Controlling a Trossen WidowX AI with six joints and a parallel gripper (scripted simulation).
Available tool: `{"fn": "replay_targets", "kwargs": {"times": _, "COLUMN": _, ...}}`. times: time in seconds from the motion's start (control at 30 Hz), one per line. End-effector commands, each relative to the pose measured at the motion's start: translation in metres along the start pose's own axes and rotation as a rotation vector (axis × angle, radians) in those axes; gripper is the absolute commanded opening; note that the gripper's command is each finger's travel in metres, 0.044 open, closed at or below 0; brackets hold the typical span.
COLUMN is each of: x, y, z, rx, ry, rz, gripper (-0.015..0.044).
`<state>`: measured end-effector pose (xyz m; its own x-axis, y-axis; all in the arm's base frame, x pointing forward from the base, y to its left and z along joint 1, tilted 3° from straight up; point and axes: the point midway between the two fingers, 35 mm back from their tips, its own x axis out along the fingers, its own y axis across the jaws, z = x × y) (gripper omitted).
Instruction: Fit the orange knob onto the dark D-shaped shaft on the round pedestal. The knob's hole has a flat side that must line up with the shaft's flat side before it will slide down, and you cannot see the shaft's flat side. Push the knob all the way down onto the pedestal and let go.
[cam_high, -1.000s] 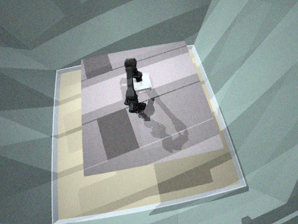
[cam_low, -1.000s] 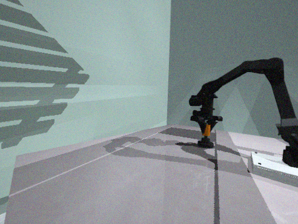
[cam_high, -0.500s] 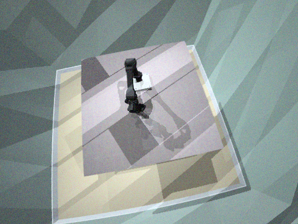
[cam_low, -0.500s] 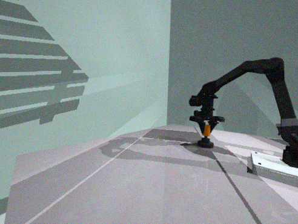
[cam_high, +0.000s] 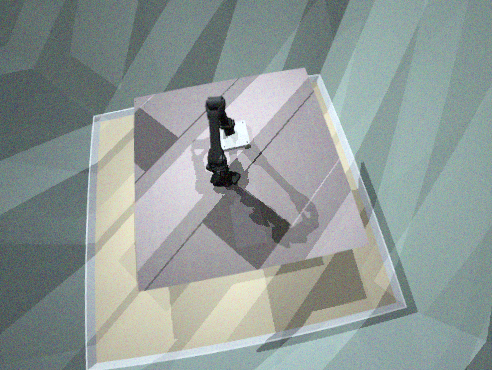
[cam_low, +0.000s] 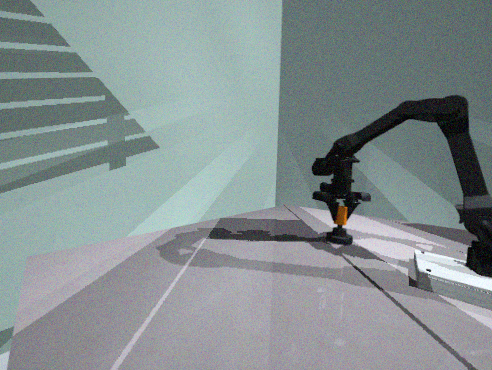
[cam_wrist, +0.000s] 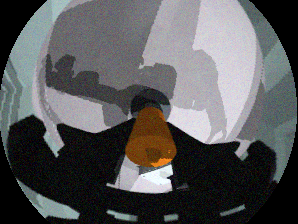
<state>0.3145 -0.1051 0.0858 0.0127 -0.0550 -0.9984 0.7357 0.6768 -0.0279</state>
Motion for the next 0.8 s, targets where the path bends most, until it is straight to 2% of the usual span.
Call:
{"fn": "replay_targets", "kwargs": {"times": 0.0, "x": -0.0035, "y": 0.0002, "z": 0.0012, "rx": 0.005, "ry": -0.003, "rz": -0.002, "gripper": 0.0}}
{"fn": "replay_targets", "kwargs": {"times": 0.3, "x": -0.0009, "y": -0.0002, "z": 0.0004, "rx": 0.214, "ry": -0.003, "rz": -0.001, "gripper": 0.0}}
{"fn": "replay_targets", "kwargs": {"times": 0.77, "x": 0.0008, "y": -0.0005, "z": 0.0001, "rx": 0.214, "ry": -0.003, "rz": -0.001, "gripper": 0.0}}
